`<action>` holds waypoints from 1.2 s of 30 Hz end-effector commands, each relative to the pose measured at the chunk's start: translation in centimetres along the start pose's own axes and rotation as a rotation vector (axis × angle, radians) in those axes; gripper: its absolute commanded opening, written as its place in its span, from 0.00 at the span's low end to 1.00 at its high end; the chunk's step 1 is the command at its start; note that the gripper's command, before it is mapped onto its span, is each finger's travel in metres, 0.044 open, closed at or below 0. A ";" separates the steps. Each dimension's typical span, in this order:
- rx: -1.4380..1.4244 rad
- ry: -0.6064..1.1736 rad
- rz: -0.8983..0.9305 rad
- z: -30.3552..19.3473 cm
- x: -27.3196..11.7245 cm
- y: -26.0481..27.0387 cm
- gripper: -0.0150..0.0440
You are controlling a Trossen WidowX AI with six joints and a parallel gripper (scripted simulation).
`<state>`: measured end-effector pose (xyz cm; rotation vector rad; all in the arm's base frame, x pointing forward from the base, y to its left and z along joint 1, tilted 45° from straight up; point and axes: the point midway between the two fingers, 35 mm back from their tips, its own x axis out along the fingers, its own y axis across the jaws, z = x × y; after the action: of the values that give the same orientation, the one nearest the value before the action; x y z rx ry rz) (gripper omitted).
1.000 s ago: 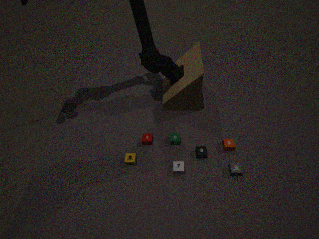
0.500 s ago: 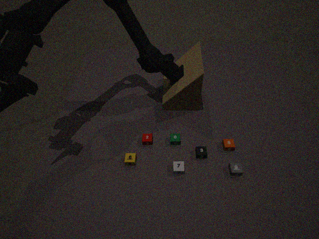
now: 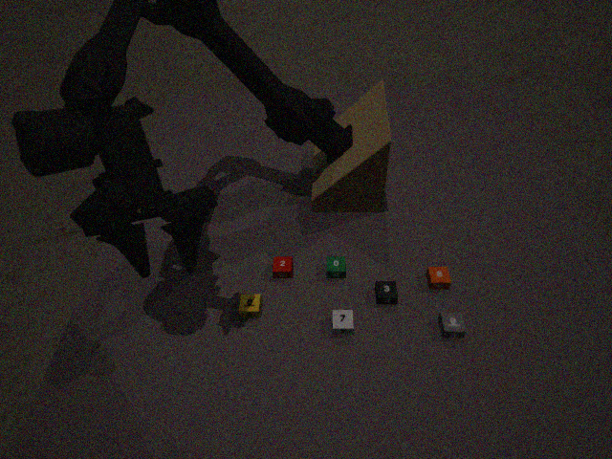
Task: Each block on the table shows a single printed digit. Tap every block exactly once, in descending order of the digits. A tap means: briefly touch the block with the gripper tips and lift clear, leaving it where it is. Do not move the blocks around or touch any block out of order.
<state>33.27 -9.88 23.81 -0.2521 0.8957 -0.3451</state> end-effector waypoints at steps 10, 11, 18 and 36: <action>-0.141 0.463 -0.123 -10.7 1.0 8.5 0.93; -0.163 0.486 -0.147 -11.4 0.8 8.8 0.93; -0.323 0.567 -0.332 -14.7 -0.9 9.9 0.93; -0.328 0.568 -0.337 -14.8 -1.0 9.9 0.93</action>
<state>22.96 -1.34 12.20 -0.6242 1.4724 -0.5946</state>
